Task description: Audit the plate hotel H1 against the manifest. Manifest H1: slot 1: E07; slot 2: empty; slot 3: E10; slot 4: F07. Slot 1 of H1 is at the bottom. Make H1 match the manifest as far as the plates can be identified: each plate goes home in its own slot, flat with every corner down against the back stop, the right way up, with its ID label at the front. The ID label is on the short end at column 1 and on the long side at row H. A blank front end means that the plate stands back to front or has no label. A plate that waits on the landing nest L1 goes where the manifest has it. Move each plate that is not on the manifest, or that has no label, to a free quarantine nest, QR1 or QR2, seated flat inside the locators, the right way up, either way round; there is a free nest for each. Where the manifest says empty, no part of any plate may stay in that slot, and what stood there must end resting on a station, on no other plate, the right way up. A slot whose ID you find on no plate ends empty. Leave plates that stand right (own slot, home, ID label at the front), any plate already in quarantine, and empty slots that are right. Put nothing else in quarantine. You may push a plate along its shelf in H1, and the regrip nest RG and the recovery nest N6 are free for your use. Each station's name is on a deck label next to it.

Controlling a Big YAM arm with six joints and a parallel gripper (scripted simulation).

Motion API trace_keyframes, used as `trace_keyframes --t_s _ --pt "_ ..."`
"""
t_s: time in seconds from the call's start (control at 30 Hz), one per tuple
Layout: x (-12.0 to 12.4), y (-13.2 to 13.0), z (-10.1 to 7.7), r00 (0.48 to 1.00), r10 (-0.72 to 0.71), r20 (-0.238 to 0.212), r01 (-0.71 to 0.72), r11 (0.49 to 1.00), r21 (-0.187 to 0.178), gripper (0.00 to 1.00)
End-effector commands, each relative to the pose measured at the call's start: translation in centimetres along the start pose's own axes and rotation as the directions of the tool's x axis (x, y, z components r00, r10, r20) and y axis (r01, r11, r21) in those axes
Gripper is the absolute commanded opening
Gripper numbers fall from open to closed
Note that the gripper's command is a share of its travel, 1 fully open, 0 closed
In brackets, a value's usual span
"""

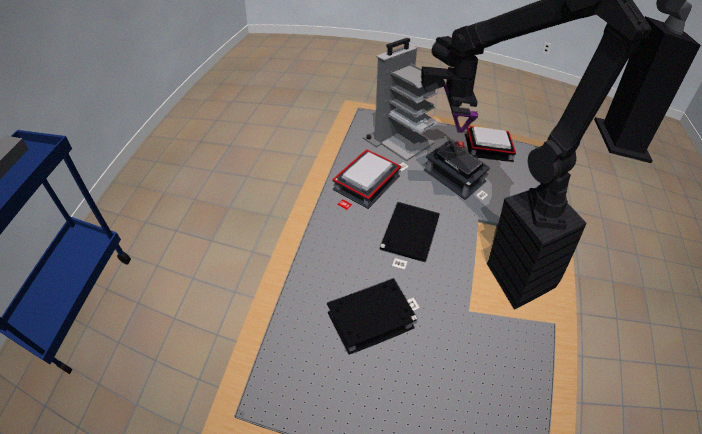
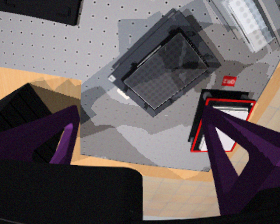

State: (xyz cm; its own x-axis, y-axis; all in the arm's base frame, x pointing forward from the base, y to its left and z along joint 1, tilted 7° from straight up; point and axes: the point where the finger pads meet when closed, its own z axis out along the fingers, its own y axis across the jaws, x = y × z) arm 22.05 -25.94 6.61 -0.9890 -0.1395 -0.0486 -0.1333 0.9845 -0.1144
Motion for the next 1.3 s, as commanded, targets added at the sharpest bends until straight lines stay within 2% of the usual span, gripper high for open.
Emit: trace_keyframes --t_s 0.0,0.33,0.47,0.63,0.7,0.9,0.97,1.17,1.2,1.27 --pt "-0.3 -2.9 -1.5 0.994 0.108 0.026 -0.109 0.994 0.031 1.00" --pt "2.3 -5.2 -1.5 0.942 0.335 0.029 -0.336 0.942 0.027 1.00" --pt "2.8 -5.7 -1.6 0.925 0.378 0.029 -0.379 0.925 0.025 1.00" --pt "3.5 -6.5 -1.8 0.875 0.483 0.038 -0.484 0.874 0.030 1.00" --pt "3.0 -5.6 -1.8 0.863 0.504 0.038 -0.505 0.863 0.024 1.00" --pt "3.4 -5.7 -1.7 0.777 0.628 0.039 -0.629 0.777 0.019 1.00" --pt "3.4 -5.7 -1.7 0.777 0.628 0.039 -0.629 0.777 0.019 1.00" --pt "3.4 -5.7 -1.7 0.693 0.719 0.041 -0.720 0.694 0.014 1.00" --pt "3.8 -4.6 0.3 0.694 0.720 0.013 -0.720 0.694 0.004 1.00" --pt "3.9 -4.5 1.0 0.694 0.720 0.012 -0.720 0.694 0.004 1.00"
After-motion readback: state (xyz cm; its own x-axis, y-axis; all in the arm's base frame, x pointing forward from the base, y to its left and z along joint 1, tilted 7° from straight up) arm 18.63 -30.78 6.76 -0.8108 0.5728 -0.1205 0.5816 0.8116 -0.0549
